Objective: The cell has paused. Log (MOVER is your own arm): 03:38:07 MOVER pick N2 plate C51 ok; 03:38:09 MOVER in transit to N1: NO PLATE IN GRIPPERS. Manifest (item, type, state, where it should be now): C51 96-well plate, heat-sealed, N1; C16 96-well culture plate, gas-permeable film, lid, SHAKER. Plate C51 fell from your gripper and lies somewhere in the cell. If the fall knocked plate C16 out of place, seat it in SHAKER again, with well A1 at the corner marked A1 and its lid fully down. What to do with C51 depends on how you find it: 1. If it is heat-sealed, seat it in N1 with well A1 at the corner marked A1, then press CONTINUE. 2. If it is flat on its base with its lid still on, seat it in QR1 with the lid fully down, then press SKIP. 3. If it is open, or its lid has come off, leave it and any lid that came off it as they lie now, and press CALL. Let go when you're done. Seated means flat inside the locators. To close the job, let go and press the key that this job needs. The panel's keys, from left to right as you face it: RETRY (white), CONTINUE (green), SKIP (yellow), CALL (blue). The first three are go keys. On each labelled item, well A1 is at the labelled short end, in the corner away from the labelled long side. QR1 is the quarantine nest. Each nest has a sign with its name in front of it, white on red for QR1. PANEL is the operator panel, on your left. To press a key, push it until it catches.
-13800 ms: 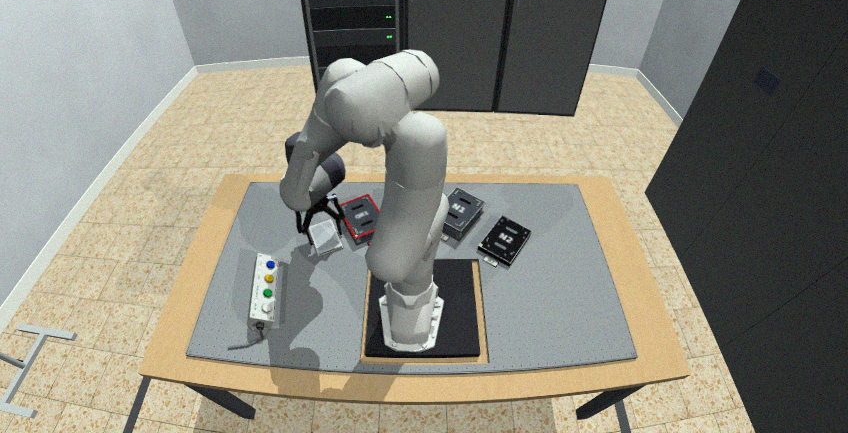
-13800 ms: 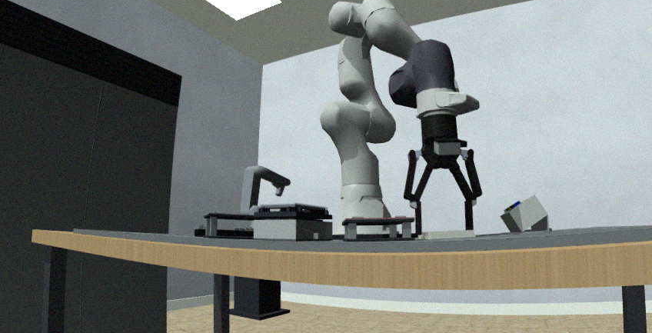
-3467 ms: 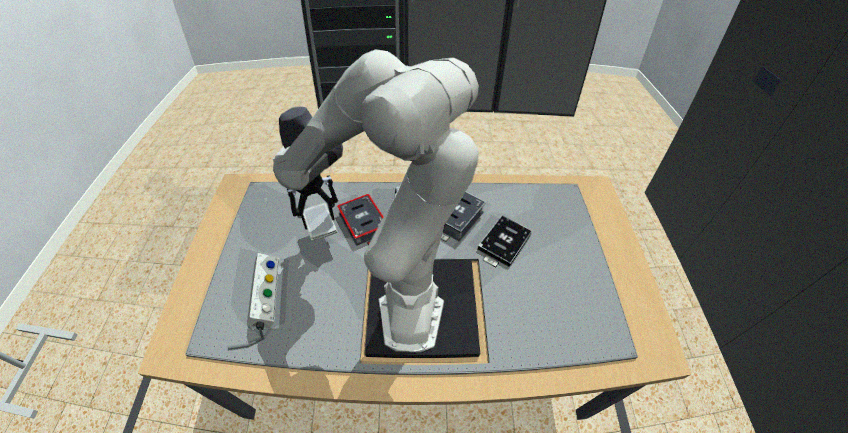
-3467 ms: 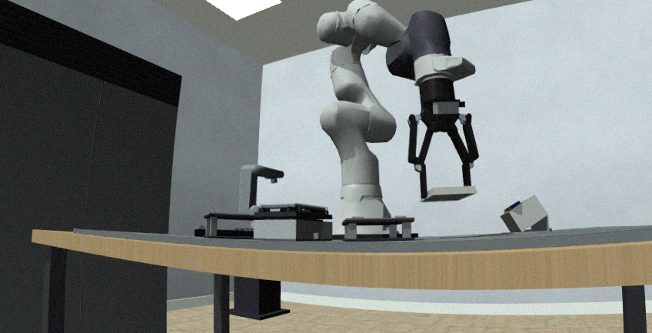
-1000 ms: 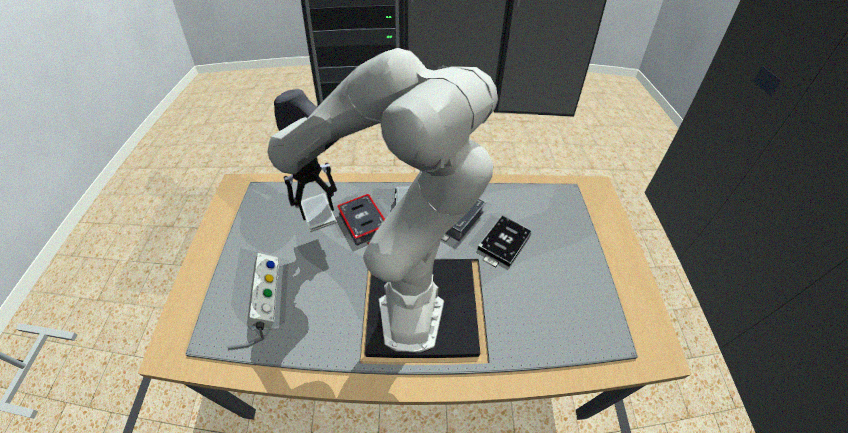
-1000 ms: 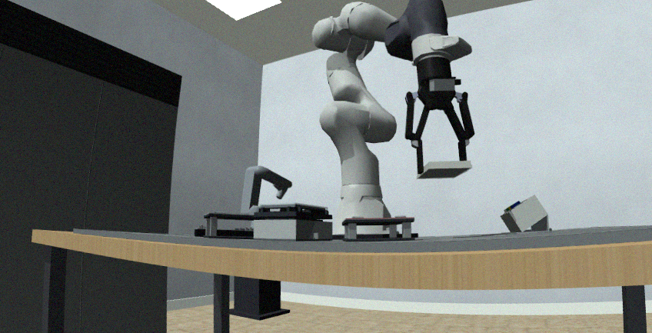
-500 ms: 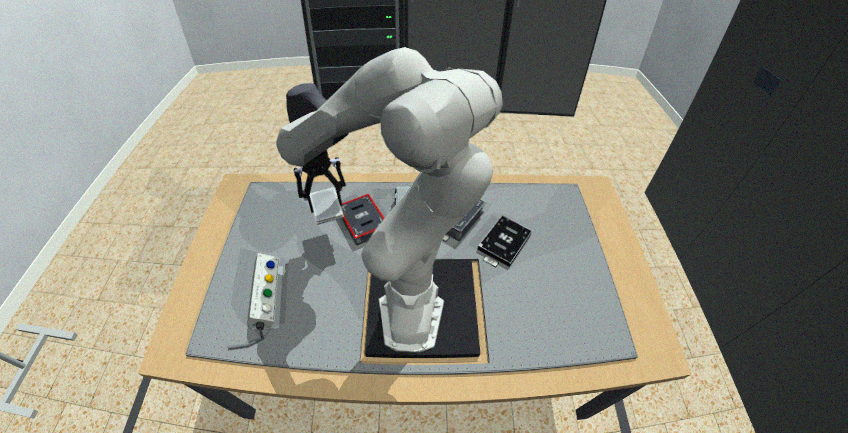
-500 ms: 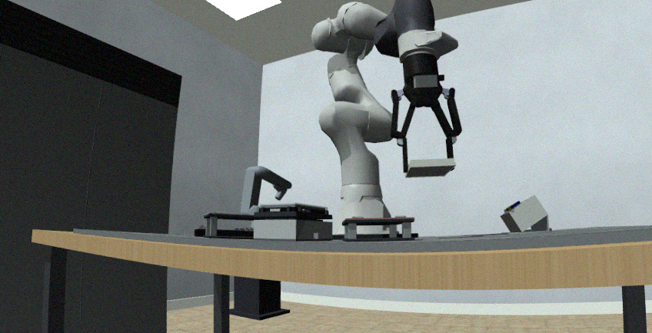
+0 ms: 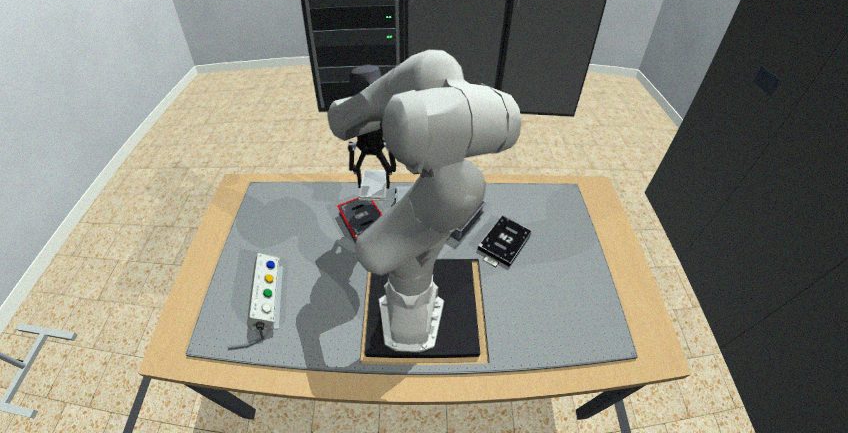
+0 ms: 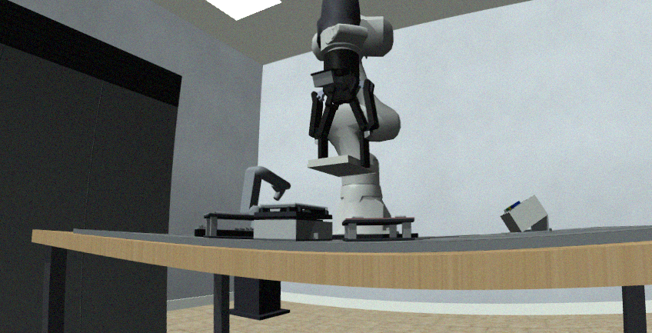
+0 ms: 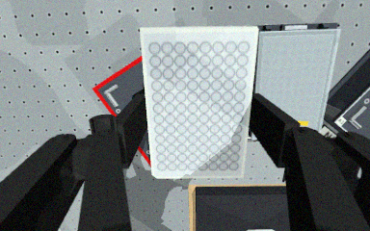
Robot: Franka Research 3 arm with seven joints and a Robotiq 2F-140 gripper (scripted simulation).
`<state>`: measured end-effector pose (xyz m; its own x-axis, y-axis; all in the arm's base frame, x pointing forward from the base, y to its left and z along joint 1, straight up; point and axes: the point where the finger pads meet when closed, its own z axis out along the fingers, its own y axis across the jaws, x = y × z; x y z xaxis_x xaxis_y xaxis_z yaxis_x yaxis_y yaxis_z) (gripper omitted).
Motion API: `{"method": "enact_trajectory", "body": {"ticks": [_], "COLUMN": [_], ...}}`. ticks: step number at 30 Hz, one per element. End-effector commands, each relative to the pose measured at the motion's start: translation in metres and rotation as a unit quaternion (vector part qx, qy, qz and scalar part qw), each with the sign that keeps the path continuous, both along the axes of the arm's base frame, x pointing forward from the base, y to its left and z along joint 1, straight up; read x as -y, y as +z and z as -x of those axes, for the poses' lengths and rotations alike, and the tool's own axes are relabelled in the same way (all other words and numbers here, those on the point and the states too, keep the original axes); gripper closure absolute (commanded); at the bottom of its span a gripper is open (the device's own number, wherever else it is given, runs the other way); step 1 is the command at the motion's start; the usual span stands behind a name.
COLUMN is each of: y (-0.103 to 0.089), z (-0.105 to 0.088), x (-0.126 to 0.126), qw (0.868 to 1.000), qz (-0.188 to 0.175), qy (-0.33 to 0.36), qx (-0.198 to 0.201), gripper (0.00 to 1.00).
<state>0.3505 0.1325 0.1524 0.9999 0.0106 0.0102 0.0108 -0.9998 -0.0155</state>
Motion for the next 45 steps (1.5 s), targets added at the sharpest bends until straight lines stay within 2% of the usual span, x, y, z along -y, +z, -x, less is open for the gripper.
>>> {"method": "enact_trajectory", "body": {"ticks": [1, 7, 14, 16, 21, 26, 38, 45], "y": [0.0, -0.001, -0.004, -0.004, -0.005, -0.006, -0.007, -0.015], "z": [-0.012, -0.021, -0.008, -0.008, 0.005, 0.012, 0.013, 0.013], "x": [0.041, 0.136, 0.224, 0.224, 0.261, 0.277, 0.279, 0.279], "qw": [0.999, 0.989, 0.969, 0.969, 0.958, 0.952, 0.95, 0.95], "qz": [0.006, 0.006, 0.006, 0.006, 0.005, 0.005, 0.005, 0.005], "qy": [-0.041, -0.148, -0.246, -0.246, -0.288, -0.307, -0.311, -0.311], "qx": [-0.001, -0.002, -0.005, -0.005, -0.006, -0.007, -0.007, -0.007], "gripper": [0.9, 0.9, 0.9, 0.9, 0.9, 0.9, 0.9, 0.9]}}
